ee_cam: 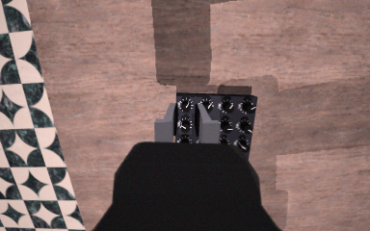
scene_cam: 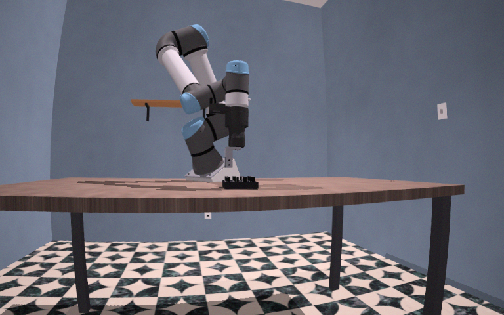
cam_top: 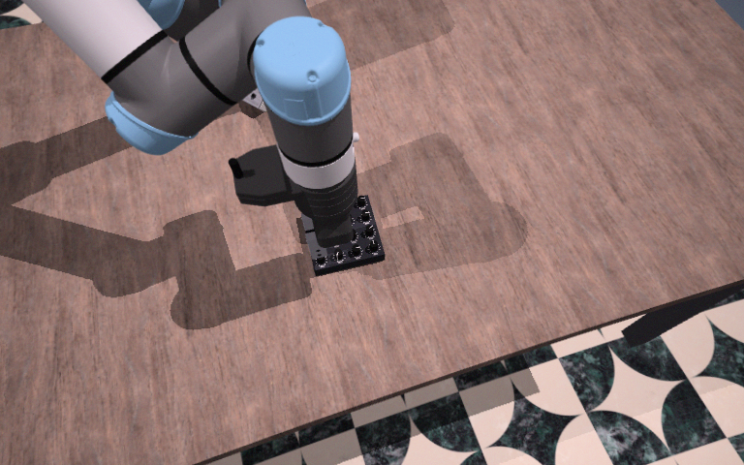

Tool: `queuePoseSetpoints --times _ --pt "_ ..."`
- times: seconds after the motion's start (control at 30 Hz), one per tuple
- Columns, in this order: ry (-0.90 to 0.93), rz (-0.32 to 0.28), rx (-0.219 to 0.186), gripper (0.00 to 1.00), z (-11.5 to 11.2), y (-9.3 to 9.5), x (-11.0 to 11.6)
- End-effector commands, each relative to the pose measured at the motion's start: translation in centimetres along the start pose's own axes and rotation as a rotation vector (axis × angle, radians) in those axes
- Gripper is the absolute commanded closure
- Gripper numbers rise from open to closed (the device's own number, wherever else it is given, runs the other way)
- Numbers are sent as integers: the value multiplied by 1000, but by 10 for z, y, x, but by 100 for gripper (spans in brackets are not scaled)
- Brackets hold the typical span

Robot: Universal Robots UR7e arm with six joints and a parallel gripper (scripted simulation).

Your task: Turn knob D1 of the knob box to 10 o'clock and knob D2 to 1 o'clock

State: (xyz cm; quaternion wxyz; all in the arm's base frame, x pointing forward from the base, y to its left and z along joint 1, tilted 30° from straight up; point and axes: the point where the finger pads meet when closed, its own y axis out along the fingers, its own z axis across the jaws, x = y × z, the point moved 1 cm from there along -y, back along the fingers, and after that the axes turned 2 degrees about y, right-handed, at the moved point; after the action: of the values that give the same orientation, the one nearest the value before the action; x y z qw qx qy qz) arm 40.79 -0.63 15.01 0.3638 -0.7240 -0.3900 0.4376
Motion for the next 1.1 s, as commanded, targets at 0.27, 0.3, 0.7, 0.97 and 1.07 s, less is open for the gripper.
queuePoseSetpoints --times 0.27,0.3,0.7,0.97,1.07 --pt "33 0 -1 54 0 -1 0" --pt "44 0 -1 54 0 -1 0" --pt "265 -1 -1 54 2 -4 1" --pt "558 -1 -1 54 4 -7 4" --pt "668 -1 -1 54 4 -9 6"
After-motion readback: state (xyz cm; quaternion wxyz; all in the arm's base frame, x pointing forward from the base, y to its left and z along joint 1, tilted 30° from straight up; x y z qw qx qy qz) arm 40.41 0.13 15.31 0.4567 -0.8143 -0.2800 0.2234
